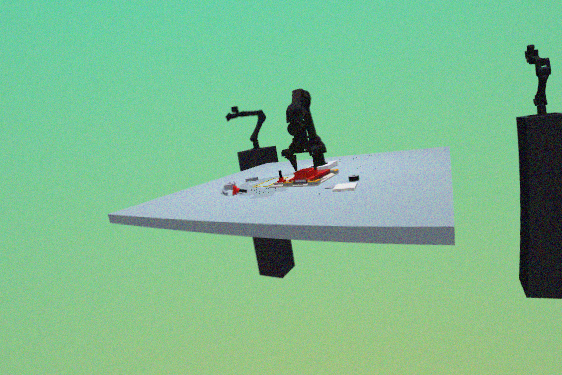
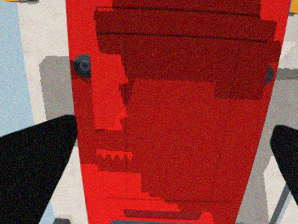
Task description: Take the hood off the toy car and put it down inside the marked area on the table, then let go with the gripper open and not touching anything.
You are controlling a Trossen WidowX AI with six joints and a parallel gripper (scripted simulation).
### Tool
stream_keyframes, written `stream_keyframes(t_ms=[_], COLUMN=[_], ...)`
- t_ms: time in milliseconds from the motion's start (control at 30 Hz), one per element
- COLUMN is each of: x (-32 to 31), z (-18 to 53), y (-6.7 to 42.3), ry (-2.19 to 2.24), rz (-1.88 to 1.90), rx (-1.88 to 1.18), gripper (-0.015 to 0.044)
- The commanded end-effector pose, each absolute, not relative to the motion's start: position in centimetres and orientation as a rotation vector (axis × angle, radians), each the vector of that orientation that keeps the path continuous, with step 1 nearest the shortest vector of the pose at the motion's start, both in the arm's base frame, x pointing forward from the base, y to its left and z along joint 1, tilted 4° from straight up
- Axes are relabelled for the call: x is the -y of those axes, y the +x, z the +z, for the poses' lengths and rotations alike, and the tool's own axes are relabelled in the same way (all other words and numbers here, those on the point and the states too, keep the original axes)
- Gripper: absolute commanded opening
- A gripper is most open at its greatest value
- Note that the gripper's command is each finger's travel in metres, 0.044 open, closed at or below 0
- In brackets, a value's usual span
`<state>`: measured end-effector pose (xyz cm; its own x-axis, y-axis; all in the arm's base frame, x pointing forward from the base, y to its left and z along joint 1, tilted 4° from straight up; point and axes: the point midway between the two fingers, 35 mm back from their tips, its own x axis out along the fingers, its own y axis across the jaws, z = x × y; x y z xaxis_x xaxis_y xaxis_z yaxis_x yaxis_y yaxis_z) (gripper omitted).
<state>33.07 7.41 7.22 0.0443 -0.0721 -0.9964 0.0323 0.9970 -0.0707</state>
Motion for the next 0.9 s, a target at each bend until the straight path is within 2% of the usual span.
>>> stream_keyframes(t_ms=[0, 733, 867], x=[-7.4, -7.4, -7.3], z=[7.0, 5.9, 6.1], y=[33.1, 33.1, 33.1], ry=[-0.033, -0.033, -0.032], rz=[-0.071, -0.071, -0.08], rx=[-1.525, -1.525, -1.525], gripper=[0.044, 0.044, 0.0335])
